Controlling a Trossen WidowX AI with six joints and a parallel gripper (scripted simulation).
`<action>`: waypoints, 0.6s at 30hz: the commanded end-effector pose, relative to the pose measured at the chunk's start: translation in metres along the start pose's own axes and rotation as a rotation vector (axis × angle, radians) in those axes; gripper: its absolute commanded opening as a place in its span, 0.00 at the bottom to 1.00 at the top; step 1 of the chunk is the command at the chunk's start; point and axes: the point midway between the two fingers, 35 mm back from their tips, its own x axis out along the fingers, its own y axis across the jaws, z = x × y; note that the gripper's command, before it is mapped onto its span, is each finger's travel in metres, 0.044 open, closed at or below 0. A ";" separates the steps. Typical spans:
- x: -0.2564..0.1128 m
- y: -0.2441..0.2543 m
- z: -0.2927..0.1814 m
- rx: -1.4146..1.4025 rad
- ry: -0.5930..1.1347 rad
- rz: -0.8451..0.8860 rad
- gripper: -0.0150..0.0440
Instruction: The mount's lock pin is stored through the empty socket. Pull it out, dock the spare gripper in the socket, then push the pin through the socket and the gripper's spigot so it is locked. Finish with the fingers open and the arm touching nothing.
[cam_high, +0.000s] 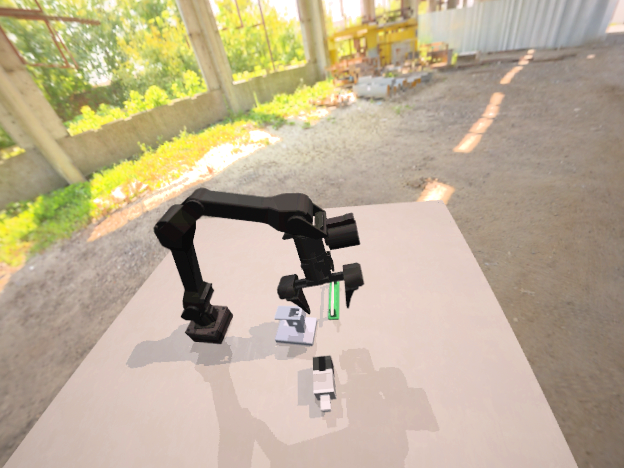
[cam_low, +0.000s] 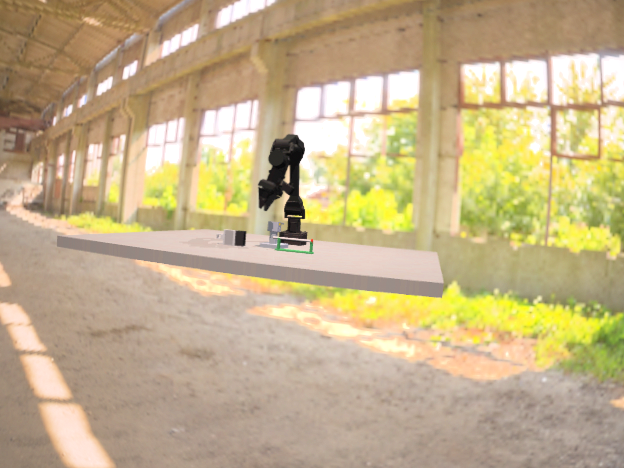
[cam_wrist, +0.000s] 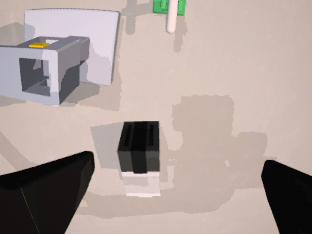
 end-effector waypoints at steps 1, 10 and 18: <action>0.025 0.021 -0.074 -0.056 0.366 0.033 1.00; 0.026 0.028 -0.095 -0.072 0.501 0.064 1.00; 0.044 0.028 -0.091 -0.072 0.501 0.064 1.00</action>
